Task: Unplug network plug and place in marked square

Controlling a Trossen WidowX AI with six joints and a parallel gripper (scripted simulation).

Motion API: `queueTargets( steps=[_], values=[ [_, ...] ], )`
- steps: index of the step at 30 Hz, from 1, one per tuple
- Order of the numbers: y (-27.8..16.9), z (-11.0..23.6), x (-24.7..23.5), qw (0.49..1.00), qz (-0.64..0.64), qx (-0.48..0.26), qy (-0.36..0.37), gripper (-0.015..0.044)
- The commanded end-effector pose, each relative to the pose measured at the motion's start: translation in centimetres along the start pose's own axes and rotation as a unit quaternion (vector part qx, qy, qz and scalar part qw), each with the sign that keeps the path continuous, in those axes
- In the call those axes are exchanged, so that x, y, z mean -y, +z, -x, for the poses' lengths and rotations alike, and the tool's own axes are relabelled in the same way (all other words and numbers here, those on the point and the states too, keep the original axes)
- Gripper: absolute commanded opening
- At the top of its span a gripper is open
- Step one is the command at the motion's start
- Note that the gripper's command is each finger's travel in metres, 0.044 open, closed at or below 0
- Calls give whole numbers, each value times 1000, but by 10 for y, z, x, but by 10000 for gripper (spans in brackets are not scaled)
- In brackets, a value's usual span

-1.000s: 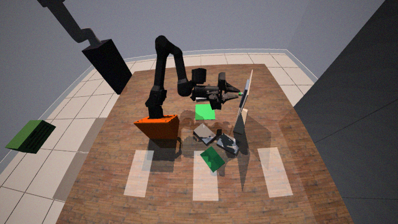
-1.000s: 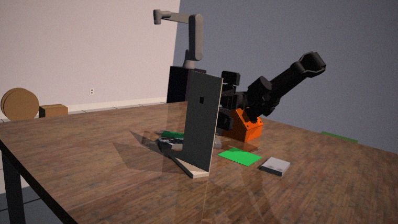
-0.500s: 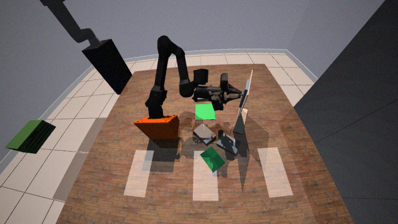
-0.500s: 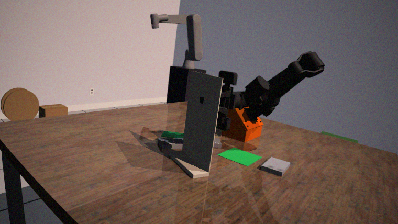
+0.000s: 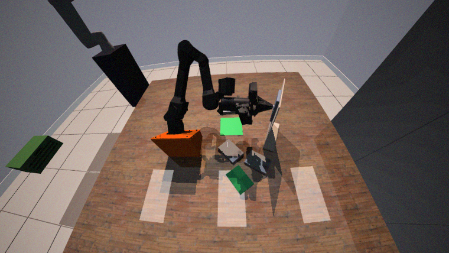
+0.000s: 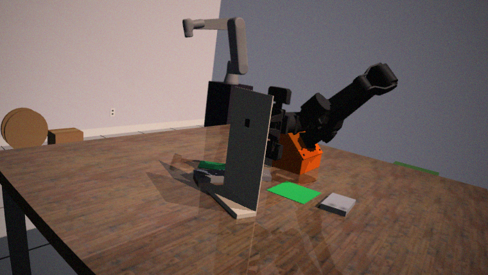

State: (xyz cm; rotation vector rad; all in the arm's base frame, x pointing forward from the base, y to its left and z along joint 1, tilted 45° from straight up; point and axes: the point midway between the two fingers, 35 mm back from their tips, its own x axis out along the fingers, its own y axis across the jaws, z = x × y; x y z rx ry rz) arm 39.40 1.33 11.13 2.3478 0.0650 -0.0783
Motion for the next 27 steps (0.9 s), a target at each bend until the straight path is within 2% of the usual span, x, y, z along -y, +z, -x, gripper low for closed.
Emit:
queueTargets(
  steps=[1, 27],
  values=[
    [-1, 0, 0, 1000, 2, -2, 0, 0],
    [-4, 12, 0, 1000, 2, -2, -1, 0]
  ],
)
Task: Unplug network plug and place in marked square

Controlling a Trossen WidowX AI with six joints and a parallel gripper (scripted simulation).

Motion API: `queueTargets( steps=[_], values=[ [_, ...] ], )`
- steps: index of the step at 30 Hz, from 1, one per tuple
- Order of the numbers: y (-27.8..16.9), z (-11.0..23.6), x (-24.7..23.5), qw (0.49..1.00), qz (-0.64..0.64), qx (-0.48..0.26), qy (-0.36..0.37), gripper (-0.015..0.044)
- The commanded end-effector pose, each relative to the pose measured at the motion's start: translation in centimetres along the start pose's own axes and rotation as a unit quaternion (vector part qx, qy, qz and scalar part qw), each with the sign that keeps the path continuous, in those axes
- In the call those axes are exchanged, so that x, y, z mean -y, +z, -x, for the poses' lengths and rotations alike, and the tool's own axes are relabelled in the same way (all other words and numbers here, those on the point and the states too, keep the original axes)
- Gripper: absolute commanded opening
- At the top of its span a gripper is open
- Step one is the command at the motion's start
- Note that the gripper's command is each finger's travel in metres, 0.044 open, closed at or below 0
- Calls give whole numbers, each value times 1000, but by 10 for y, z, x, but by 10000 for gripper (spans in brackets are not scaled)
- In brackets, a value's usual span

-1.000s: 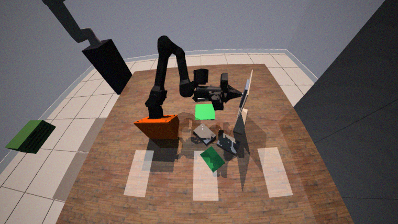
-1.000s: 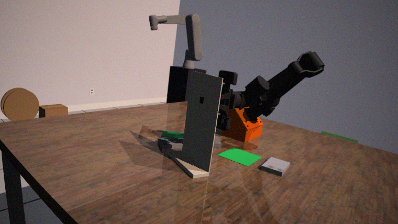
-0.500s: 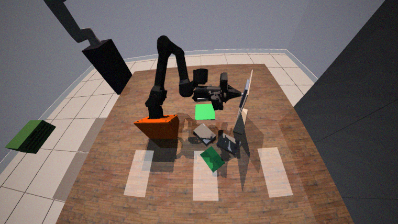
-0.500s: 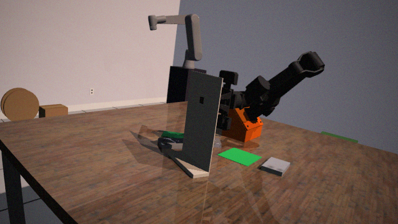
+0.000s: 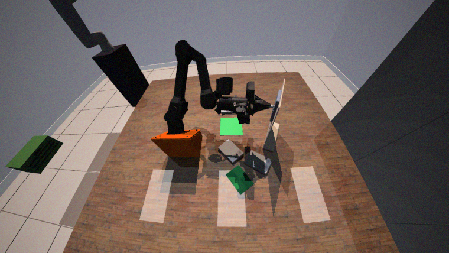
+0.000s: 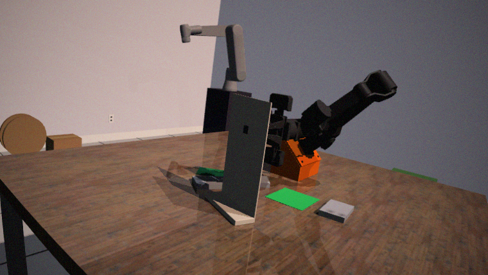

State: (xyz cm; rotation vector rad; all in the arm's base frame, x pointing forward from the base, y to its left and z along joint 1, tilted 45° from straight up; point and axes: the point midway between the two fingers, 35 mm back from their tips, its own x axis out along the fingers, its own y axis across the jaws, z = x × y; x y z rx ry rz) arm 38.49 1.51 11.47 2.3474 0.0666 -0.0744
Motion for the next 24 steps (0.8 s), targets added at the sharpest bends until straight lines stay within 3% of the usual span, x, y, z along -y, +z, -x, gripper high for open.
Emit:
queueTargets(
  steps=[1, 24],
  values=[
    [-1, 3, 0, 1000, 2, 0, -1, 0],
    [-5, 14, 0, 1000, 2, 0, -1, 0]
  ],
)
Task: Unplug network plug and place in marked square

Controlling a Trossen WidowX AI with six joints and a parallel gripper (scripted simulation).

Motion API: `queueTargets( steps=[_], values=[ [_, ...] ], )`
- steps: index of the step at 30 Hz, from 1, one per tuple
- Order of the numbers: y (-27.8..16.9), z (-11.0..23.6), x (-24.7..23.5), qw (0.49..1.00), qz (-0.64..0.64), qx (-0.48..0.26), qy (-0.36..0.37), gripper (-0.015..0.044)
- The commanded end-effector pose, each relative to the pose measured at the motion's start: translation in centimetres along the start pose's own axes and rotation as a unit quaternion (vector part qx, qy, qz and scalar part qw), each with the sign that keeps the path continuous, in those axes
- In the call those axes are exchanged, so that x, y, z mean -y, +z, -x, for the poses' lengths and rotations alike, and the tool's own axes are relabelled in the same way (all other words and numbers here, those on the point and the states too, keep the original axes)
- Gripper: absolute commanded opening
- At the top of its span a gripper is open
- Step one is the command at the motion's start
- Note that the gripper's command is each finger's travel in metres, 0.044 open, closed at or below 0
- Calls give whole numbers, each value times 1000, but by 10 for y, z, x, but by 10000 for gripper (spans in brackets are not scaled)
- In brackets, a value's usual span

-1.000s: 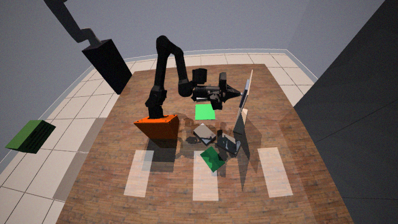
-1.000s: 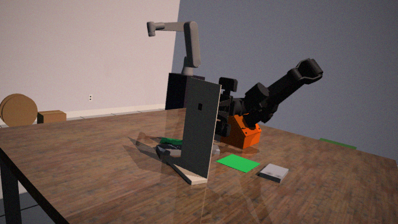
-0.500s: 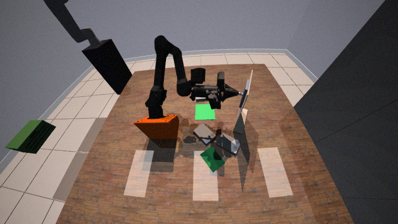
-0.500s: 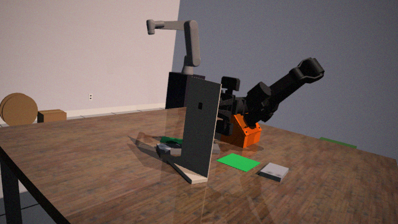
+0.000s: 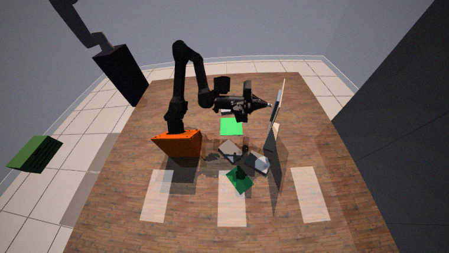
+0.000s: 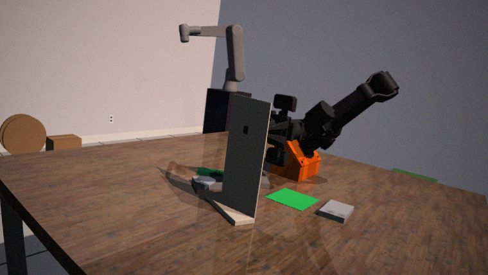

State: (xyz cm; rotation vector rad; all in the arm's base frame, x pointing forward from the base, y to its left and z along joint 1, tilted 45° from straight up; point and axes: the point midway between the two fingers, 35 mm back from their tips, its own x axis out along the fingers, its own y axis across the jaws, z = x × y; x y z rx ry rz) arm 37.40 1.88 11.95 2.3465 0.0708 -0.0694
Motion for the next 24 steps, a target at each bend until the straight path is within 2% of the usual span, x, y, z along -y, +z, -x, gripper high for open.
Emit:
queueTargets(
  steps=[1, 24],
  values=[
    [0, 3, 0, 1000, 1, 3, 0, 0],
    [-5, 12, 0, 1000, 1, 3, 0, 0]
  ],
)
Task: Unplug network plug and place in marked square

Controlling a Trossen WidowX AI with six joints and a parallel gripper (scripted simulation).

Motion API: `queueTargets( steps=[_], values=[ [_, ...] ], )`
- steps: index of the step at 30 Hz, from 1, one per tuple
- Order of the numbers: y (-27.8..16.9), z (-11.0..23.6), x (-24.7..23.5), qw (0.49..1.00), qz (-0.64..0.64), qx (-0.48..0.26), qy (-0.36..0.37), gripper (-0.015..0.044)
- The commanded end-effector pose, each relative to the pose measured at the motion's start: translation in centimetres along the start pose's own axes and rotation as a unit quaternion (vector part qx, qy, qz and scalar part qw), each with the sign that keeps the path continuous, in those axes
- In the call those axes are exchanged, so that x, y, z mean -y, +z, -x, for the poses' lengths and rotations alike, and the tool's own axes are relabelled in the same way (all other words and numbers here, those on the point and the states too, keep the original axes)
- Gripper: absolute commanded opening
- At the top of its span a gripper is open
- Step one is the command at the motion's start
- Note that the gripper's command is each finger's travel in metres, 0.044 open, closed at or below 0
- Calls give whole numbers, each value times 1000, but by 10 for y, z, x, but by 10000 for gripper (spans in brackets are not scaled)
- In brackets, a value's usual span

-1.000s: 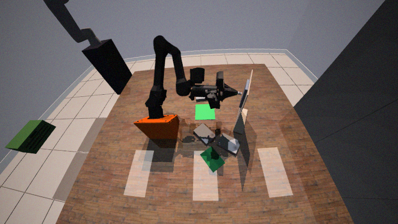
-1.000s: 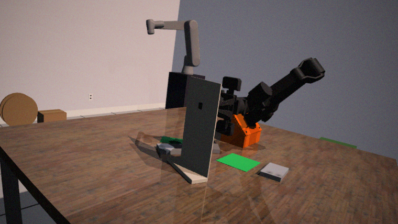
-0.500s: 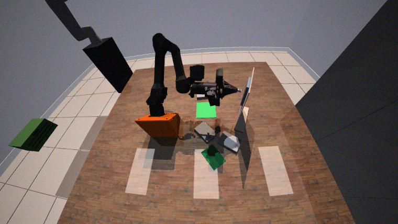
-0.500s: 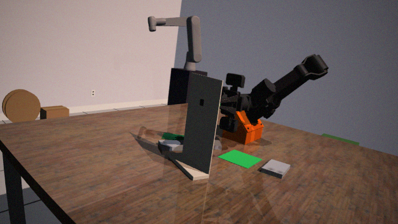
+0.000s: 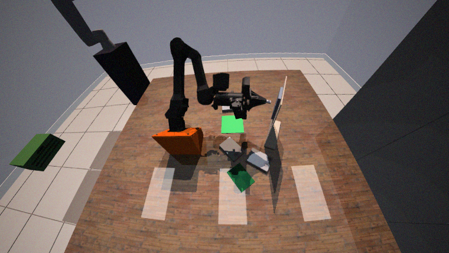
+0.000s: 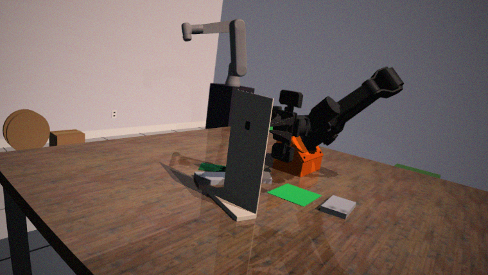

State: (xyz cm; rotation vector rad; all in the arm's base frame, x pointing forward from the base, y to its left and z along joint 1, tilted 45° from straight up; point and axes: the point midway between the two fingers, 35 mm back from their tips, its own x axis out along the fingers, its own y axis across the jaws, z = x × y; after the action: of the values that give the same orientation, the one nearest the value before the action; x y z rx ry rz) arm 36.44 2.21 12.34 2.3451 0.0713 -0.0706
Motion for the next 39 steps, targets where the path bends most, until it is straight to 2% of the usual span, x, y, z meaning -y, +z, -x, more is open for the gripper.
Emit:
queueTargets(
  steps=[1, 39],
  values=[
    [0, 3, 0, 1000, 0, 3, 0, 0],
    [-7, 17, 0, 1000, 0, 3, 0, 0]
  ],
)
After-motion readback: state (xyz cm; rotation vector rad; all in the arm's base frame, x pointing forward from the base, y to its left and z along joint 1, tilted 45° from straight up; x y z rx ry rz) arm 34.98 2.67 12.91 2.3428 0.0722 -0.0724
